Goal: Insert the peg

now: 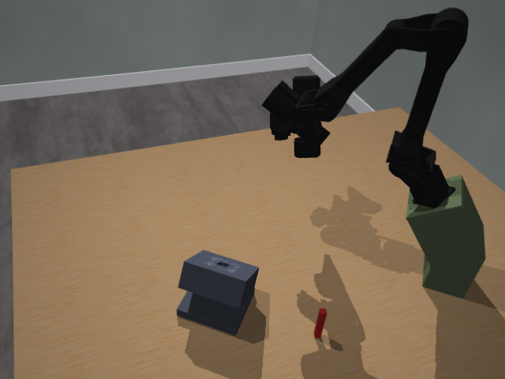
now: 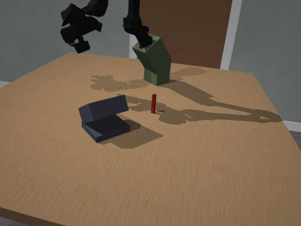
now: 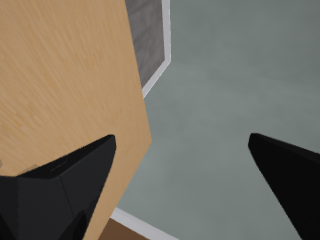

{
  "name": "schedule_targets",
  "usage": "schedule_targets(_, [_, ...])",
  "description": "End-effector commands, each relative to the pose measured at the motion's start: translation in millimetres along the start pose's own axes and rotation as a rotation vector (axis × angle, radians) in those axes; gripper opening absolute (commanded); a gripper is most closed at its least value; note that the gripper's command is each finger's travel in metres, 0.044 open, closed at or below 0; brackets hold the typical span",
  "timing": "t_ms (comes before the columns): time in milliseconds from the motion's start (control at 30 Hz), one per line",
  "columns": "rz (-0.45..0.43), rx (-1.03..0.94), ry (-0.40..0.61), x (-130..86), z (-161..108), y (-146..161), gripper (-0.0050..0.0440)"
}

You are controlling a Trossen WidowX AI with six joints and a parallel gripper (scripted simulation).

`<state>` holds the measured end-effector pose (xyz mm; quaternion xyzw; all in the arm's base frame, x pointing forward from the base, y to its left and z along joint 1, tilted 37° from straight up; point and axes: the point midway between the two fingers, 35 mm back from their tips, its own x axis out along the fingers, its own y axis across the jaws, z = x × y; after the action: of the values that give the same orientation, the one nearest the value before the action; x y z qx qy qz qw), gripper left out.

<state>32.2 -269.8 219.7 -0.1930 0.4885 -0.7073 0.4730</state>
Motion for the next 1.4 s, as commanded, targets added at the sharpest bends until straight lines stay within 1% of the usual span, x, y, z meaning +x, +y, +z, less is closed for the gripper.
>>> schedule_targets(0, [0.02, -0.032, -0.028, -3.2, 10.0, 1.4, 0.044])
schedule_targets(467, [0.157, -0.361, -0.192, -30.1, 45.9, 45.8, 0.044])
schedule_targets(533, [0.157, -0.361, -0.192, -30.1, 45.9, 45.8, 0.044])
schedule_targets(1033, [0.257, -0.719, -0.393, -71.1, 73.2, 93.3, 0.044])
schedule_targets(1100, [0.257, -0.719, -0.393, -71.1, 73.2, 93.3, 0.044])
schedule_targets(1367, [0.287, -0.913, -0.508, -96.6, 81.9, 117.5, 0.044])
